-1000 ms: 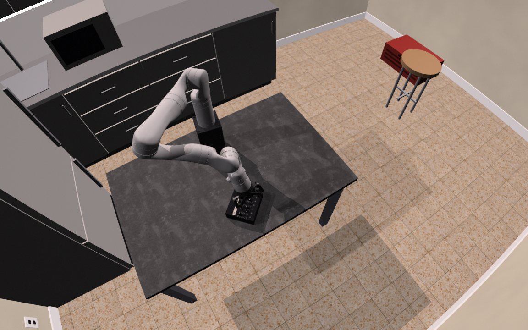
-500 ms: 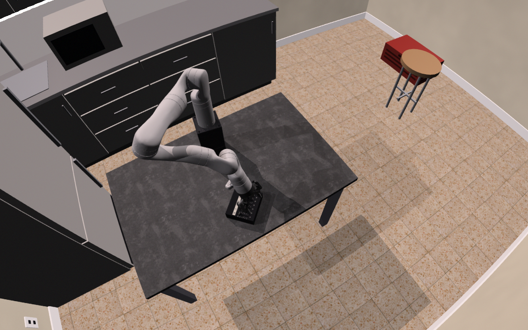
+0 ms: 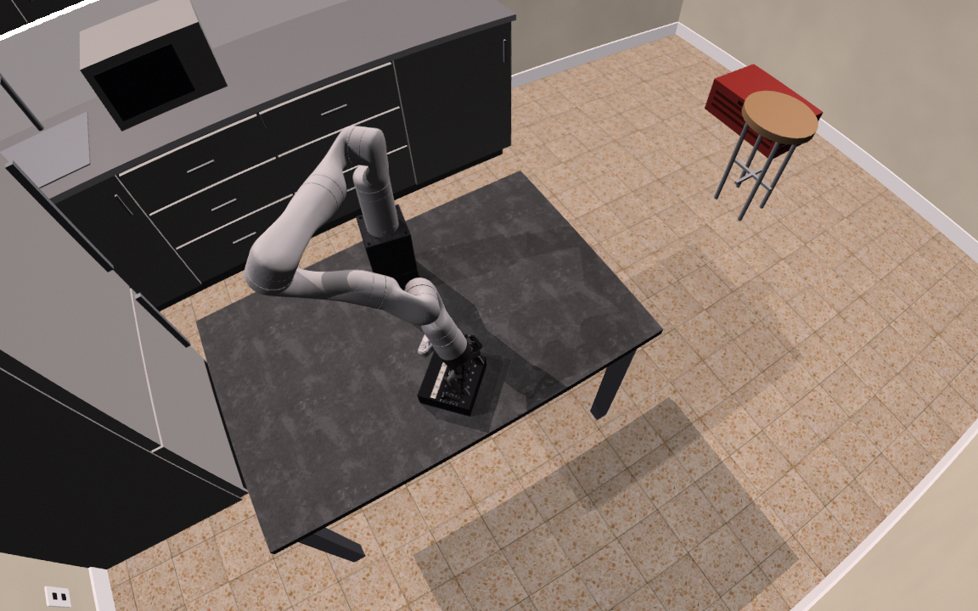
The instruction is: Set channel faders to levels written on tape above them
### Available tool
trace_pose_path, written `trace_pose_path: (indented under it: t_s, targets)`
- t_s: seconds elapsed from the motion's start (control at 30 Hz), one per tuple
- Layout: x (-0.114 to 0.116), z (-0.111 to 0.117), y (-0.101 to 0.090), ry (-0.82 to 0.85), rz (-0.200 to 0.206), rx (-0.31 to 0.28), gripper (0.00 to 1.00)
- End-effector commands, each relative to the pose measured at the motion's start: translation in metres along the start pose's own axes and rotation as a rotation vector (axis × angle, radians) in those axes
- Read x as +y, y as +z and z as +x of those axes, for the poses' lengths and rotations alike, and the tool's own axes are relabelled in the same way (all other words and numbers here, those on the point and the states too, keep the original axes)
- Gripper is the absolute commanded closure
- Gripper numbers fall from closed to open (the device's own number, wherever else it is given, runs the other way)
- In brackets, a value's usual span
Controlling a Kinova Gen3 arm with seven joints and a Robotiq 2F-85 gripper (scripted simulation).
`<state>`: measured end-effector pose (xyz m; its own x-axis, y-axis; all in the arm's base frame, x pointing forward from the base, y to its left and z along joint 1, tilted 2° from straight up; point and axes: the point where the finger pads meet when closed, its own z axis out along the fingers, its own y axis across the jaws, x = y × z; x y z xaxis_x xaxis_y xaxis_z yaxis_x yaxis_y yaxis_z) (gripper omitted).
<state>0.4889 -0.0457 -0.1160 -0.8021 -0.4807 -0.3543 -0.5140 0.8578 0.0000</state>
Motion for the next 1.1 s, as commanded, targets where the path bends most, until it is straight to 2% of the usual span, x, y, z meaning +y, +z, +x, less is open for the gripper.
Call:
trace_pose_path:
  t_s: [0.0, 1.07]
  targets:
    - [-0.0001, -0.0008, -0.0001, -0.014, 0.0, -0.002, 0.0]
    - [0.0002, -0.001, 0.0004, -0.033, -0.001, -0.005, 0.0]
